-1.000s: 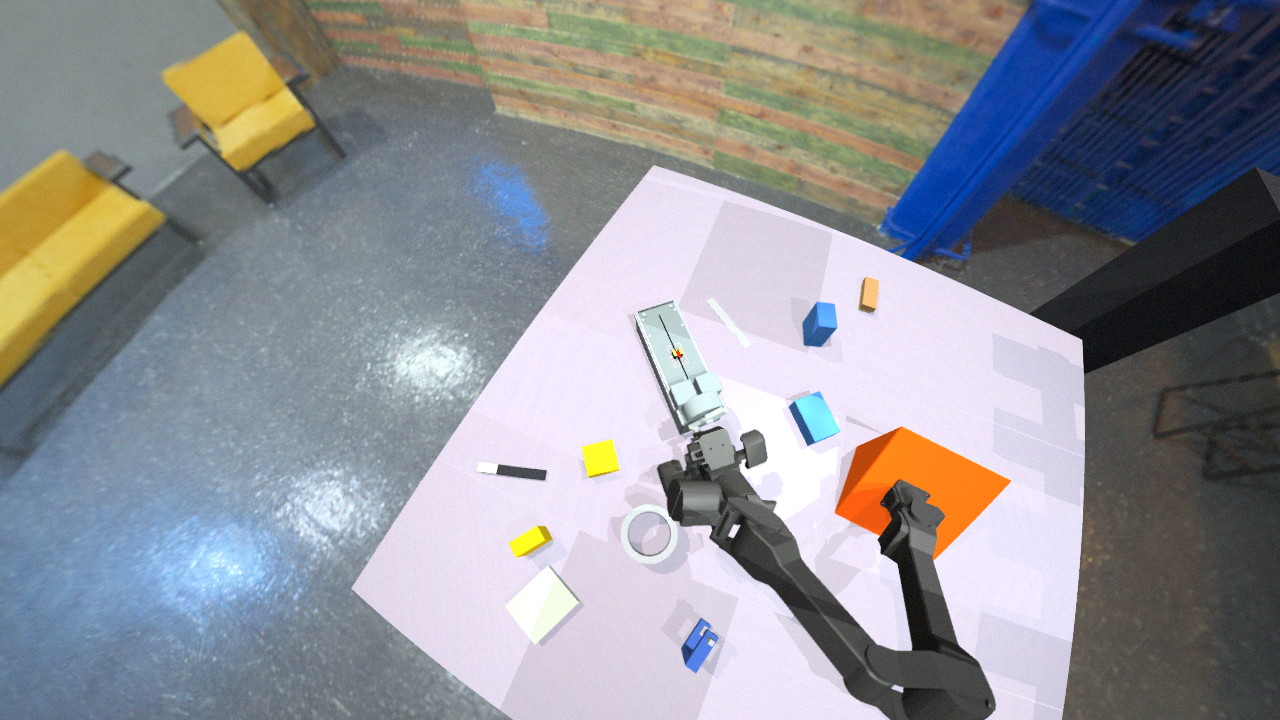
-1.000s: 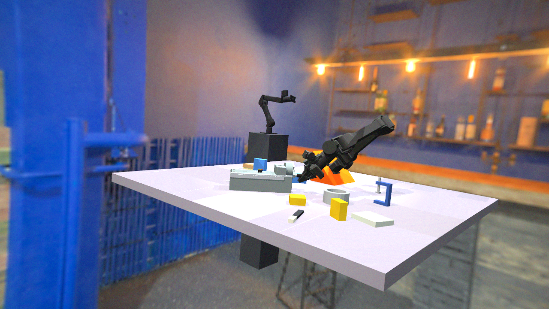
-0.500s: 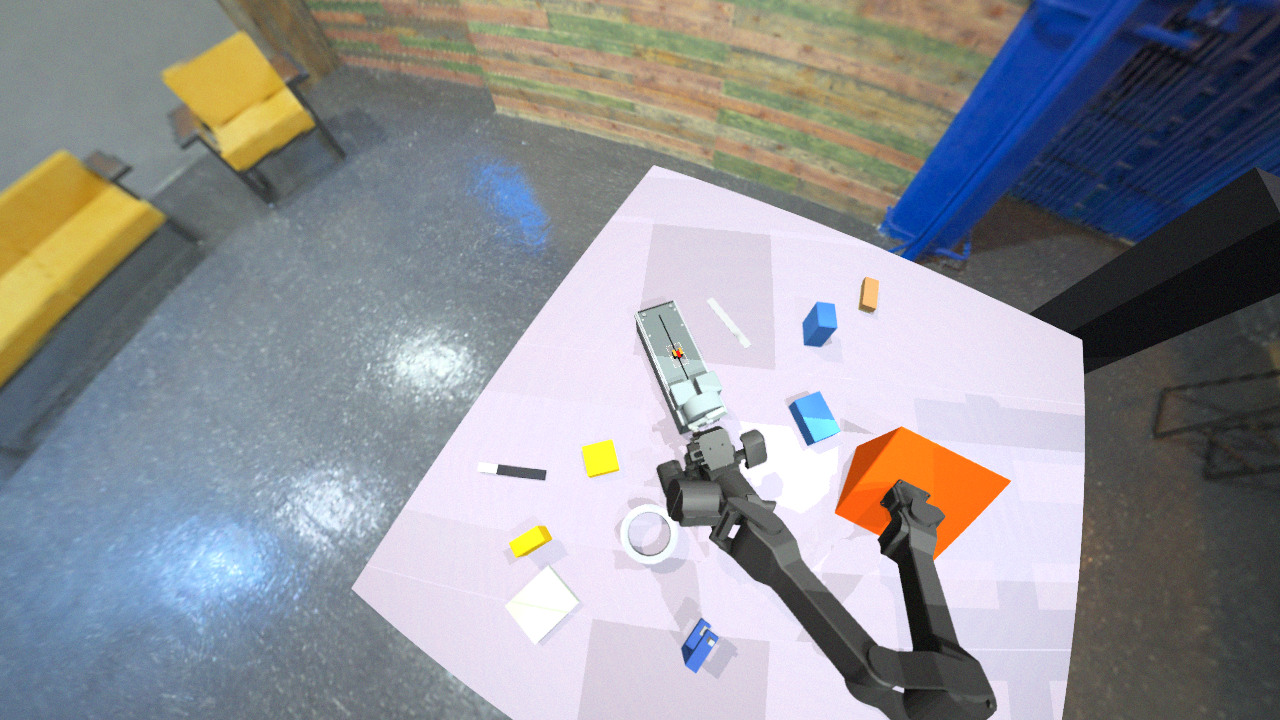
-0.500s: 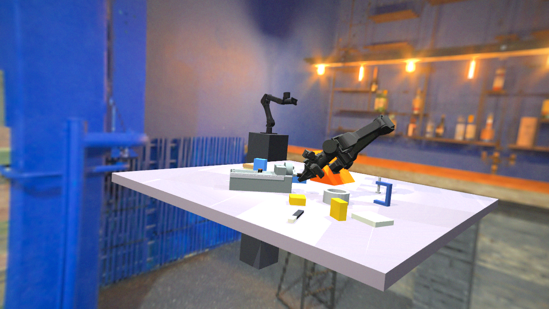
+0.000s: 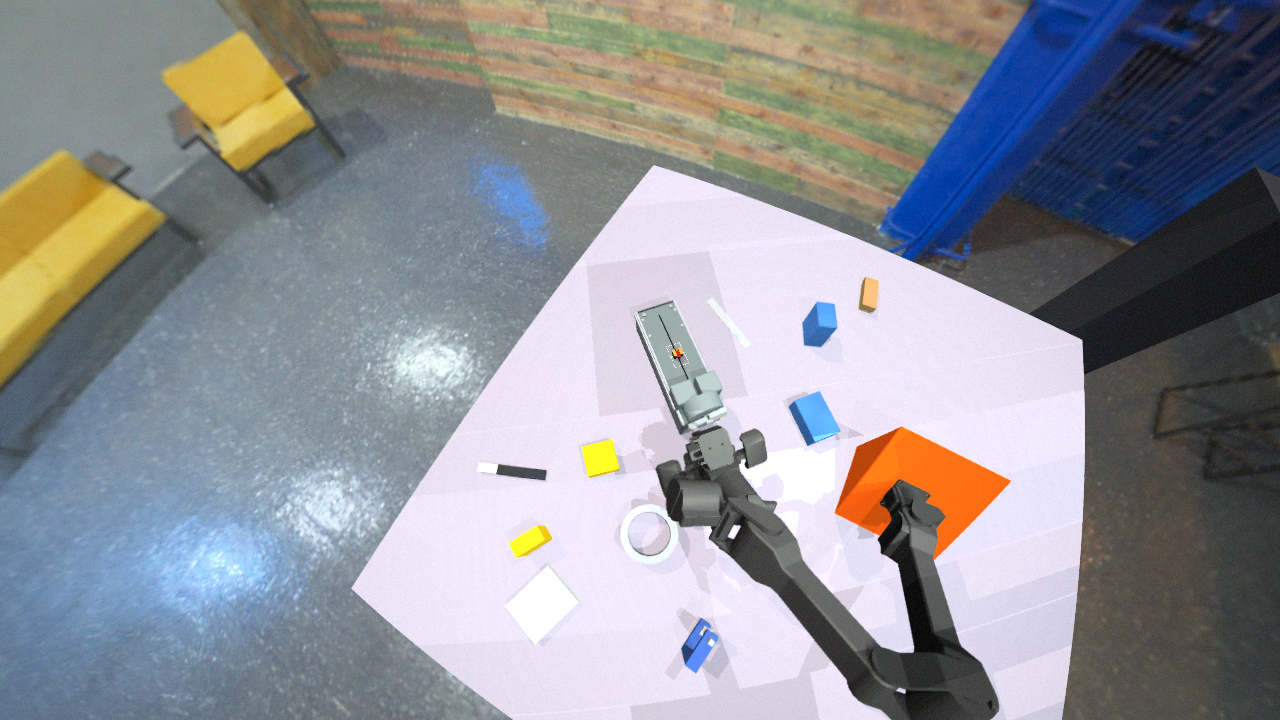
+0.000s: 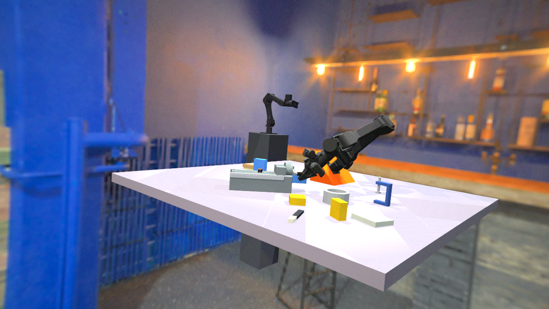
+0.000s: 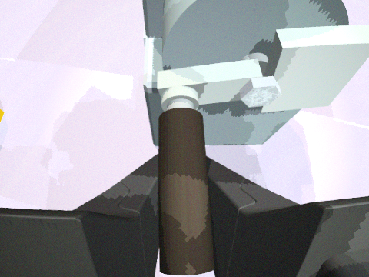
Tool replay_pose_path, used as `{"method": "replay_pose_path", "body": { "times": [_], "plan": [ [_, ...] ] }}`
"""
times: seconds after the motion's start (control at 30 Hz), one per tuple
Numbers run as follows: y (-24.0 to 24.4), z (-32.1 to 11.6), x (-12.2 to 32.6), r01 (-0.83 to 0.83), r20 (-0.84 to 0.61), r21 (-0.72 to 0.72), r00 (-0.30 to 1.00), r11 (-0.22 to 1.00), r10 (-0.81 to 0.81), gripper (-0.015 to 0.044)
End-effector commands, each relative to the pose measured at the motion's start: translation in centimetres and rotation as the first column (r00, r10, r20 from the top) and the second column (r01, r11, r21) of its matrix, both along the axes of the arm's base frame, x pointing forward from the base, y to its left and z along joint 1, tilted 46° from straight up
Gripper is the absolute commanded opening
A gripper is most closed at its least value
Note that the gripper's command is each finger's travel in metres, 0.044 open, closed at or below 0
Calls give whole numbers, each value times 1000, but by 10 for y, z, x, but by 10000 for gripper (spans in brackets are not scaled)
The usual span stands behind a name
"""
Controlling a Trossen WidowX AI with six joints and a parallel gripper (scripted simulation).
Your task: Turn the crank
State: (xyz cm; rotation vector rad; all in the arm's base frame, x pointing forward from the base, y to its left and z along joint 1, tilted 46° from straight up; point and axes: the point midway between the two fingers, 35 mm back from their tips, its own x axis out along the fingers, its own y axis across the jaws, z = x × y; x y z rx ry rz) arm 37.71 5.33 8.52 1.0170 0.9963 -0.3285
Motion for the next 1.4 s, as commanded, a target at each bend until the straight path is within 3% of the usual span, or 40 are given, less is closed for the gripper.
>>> {"method": "replay_pose_path", "body": {
  "times": [0.0,1.37],
  "plan": [
    [-6,8,1,9,16,-3,1000,1000,-9,0],
    [-32,14,-10,9,14,-5,1000,1000,-9,0]
  ]
}}
